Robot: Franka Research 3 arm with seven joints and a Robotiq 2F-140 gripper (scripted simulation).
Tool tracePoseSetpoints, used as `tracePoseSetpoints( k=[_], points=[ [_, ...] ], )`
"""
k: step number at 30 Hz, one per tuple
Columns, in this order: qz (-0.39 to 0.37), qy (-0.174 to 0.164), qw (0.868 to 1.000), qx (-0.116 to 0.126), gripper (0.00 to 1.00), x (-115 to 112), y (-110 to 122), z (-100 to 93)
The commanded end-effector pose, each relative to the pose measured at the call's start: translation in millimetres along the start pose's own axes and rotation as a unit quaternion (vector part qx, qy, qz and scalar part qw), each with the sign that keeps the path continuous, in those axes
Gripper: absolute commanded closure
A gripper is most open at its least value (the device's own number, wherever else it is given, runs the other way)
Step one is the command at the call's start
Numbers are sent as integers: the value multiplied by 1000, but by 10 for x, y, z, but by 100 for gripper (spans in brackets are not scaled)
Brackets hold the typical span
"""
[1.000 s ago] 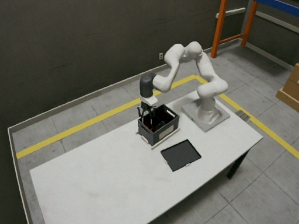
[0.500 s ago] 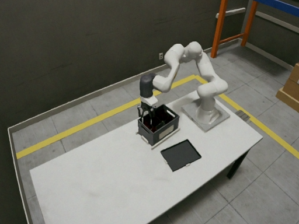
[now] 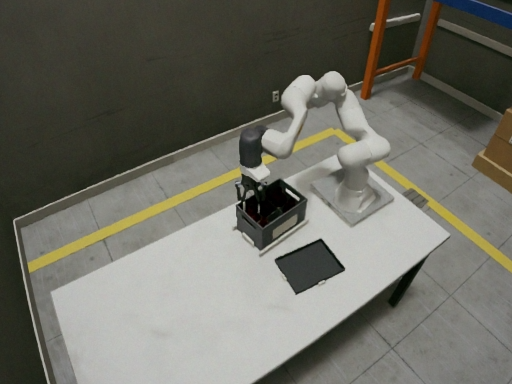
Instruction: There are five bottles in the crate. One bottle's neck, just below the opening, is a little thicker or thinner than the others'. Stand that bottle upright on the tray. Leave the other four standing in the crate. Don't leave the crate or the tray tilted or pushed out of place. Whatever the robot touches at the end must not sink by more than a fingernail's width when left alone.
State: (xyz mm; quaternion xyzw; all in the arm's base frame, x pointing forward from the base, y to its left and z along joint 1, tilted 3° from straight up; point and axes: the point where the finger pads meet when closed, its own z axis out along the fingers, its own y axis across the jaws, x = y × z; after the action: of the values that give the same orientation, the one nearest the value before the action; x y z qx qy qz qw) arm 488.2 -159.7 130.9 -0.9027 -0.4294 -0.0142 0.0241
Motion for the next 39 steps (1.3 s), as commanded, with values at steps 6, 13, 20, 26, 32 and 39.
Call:
tracePoseSetpoints(
  k=[6,13,20,26,32,39],
  points=[
    [1,-1,1000,-1,56,0,2,8],
    [1,-1,1000,-1,90,0,2,8],
    [1,-1,1000,-1,90,0,2,8],
    [1,-1,1000,-1,90,0,2,8],
    [1,-1,1000,-1,90,0,2,8],
    [1,-1,1000,-1,90,0,2,8]
  ],
)
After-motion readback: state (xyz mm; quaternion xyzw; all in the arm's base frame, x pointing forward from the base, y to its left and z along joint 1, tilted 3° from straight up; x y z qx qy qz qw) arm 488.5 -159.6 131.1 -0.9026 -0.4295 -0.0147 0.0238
